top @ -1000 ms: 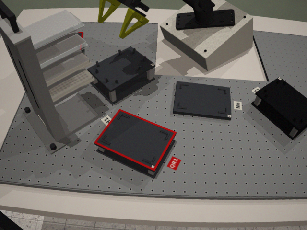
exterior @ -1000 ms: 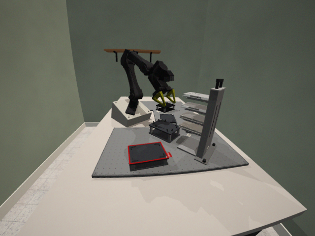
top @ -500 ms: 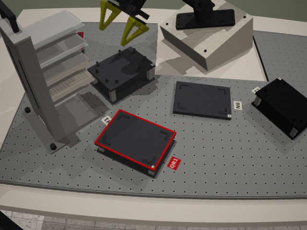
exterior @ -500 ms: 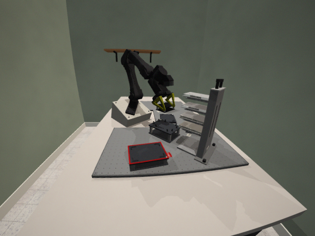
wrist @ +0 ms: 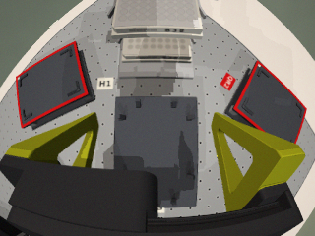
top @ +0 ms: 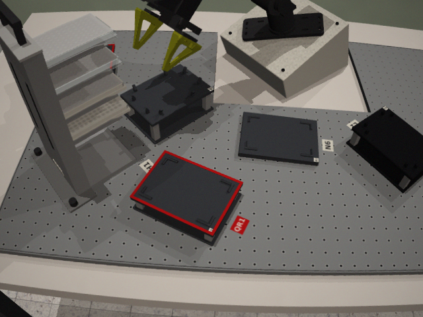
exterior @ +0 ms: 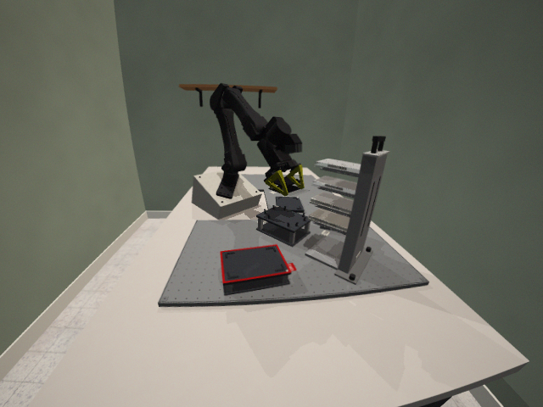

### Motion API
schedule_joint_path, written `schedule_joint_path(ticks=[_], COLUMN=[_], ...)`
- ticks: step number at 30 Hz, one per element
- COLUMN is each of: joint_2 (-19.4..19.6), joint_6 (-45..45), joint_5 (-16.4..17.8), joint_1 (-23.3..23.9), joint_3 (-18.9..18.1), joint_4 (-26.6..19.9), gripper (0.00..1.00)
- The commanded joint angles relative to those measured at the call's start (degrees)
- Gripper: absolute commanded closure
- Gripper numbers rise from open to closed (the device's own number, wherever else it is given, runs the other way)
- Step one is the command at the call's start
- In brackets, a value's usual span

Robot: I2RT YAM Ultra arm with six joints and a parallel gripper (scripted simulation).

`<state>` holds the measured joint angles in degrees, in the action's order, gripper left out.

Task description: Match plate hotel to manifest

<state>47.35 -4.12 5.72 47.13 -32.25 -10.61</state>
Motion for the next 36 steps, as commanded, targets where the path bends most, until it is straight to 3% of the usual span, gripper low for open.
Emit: schedule_joint_path(ticks=[1, 12, 36], joint_2=[1.7, 5.9, 5.2], joint_6=[0.6, 0.8, 0.5], joint_5=[-0.6, -1.1, -0.8], joint_1=[-0.7, -1.2, -0.7], joint_3=[-2.6, -4.5, -3.4], joint_4=[2.5, 4.8, 4.3], gripper=[0.00, 0.00, 0.00])
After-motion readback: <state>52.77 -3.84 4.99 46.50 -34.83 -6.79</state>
